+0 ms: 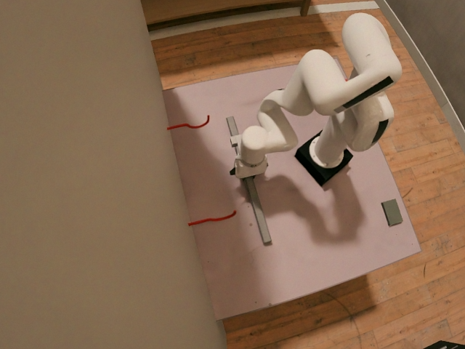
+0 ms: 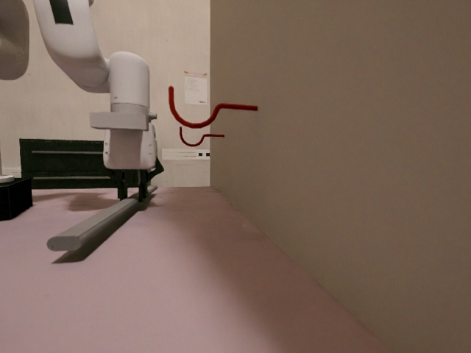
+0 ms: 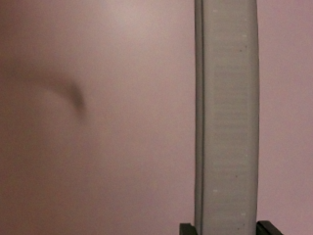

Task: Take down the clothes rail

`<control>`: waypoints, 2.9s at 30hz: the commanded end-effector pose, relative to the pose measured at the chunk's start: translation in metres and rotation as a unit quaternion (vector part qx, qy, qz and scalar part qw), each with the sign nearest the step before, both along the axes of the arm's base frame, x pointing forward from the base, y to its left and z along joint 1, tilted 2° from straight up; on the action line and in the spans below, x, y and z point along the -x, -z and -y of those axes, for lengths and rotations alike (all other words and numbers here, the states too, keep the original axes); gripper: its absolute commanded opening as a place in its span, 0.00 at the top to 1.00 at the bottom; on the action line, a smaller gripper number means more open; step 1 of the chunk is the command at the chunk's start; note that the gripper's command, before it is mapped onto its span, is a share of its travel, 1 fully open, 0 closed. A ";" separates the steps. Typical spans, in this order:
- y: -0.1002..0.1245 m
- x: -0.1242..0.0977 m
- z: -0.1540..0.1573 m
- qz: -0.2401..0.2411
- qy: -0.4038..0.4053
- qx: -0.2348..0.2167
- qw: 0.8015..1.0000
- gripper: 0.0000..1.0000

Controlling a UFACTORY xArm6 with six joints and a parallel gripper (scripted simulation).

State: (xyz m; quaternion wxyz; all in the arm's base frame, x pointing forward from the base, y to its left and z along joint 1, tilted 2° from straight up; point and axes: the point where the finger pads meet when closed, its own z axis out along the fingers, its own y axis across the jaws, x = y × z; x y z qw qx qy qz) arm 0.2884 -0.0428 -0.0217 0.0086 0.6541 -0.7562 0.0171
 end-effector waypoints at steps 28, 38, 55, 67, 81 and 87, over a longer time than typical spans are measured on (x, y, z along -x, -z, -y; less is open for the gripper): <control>0.014 -0.001 0.001 0.002 0.000 0.000 1.000 1.00; 0.014 -0.001 0.001 0.002 0.000 0.000 1.000 1.00; 0.014 -0.001 0.001 0.002 0.000 0.000 1.000 0.00; 0.014 -0.002 0.001 0.002 0.000 0.000 1.000 0.00; 0.014 -0.002 0.001 0.002 0.000 0.000 1.000 0.00; 0.004 -0.001 0.000 0.002 0.000 0.000 1.000 0.00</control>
